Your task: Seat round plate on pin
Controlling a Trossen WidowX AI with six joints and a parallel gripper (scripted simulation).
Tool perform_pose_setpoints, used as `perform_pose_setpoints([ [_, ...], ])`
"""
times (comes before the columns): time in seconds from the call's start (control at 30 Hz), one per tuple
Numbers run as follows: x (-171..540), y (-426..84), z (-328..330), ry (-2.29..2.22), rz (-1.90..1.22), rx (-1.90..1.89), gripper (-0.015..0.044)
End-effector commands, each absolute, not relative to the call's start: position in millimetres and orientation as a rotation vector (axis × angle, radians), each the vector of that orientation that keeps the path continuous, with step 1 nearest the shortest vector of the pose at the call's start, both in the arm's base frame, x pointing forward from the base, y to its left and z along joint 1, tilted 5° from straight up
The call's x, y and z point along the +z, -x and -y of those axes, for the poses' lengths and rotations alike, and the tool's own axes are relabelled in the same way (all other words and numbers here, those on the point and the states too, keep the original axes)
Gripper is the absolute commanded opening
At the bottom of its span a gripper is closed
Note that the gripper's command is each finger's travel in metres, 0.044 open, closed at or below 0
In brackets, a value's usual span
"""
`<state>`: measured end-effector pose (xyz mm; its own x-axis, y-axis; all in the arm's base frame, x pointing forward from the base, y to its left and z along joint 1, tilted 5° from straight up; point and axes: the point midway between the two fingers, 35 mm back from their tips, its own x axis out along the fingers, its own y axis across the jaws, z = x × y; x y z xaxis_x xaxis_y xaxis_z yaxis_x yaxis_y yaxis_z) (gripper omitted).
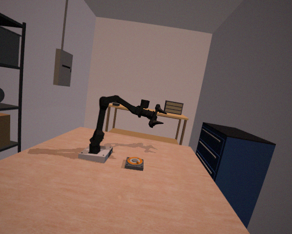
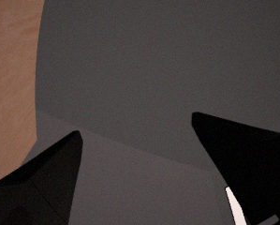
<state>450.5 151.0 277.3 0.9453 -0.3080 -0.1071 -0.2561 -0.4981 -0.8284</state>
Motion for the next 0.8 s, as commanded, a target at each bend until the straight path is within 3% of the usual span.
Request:
perform_pose_setpoints([
  [0.0, 275.0, -451.6, -149.1, 2.107, -0.403, -0.059, 0.0374],
  [0.27, 182.6, -461.3, -66.9, 1.638, -0.698, 0.196, 0.0164],
  [0.47, 120.3, -428.5, -6.7, 1.145, -1.019, 0.261, 0.0006],
  [0.77, 70.4, -342.9, 47.1, 0.321, -1.482, 0.105, 0.0000],
])
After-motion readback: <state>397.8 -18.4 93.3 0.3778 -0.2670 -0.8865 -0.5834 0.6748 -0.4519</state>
